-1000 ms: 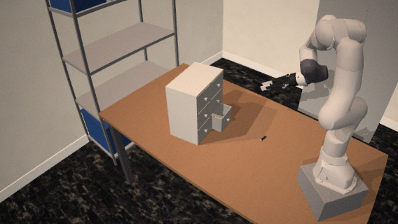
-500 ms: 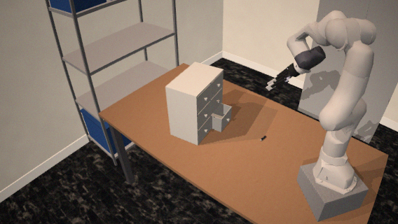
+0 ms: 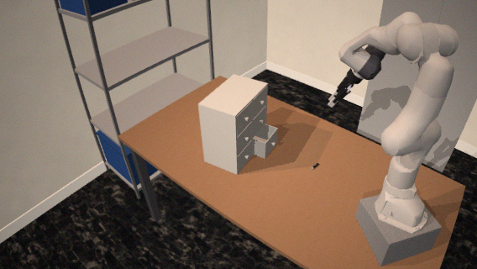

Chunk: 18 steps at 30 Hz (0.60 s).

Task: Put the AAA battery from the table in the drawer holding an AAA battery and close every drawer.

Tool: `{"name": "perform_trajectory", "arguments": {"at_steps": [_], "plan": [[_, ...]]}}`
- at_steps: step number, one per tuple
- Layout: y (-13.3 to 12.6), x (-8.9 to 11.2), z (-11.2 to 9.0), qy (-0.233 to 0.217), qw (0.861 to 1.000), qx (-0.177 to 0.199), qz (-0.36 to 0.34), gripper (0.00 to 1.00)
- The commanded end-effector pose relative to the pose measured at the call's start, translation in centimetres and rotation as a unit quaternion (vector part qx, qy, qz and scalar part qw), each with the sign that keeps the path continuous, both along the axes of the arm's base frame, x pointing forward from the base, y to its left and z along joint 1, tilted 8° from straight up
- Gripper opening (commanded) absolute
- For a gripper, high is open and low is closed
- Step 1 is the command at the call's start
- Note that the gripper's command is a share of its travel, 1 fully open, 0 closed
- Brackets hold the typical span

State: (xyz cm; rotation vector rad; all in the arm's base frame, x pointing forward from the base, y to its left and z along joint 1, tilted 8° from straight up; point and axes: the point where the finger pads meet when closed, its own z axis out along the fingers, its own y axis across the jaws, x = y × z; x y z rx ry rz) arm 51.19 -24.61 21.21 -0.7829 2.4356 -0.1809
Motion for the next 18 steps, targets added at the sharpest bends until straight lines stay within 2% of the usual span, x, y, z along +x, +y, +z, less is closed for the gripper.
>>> {"name": "perform_trajectory", "arguments": {"at_steps": [1, 8, 10, 18], "plan": [[0.0, -0.9, 0.5, 0.104, 0.990, 0.029, -0.088, 0.20], [-0.4, -2.2, 1.5, 0.153, 0.985, -0.007, -0.085, 0.20], [-0.4, -2.2, 1.5, 0.153, 0.985, -0.007, -0.085, 0.20], [-0.5, -2.8, 2.0, 0.213, 0.970, -0.015, -0.116, 0.20]]}}
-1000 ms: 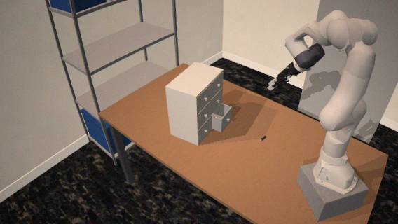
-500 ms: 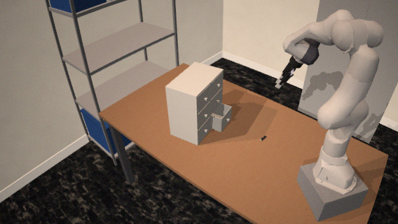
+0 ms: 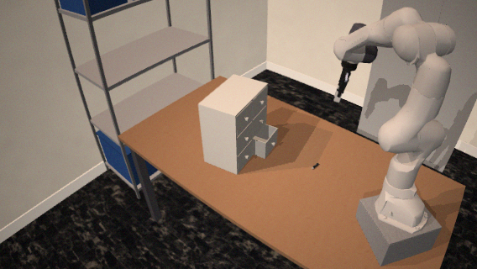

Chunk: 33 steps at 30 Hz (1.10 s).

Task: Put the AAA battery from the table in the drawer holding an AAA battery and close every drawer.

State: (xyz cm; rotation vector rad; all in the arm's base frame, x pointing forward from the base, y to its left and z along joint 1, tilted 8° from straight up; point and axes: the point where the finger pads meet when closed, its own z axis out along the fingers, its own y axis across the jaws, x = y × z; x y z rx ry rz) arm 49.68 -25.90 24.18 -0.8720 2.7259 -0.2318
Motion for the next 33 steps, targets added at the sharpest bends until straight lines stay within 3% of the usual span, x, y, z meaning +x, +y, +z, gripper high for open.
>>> {"name": "perform_trajectory", "arguments": {"at_steps": [1, 33], "plan": [[0.74, -1.27, -0.94, 0.072, 0.990, 0.026, -0.116, 0.20], [0.73, -1.29, -0.92, 0.081, 0.988, 0.029, -0.129, 0.20]]}}
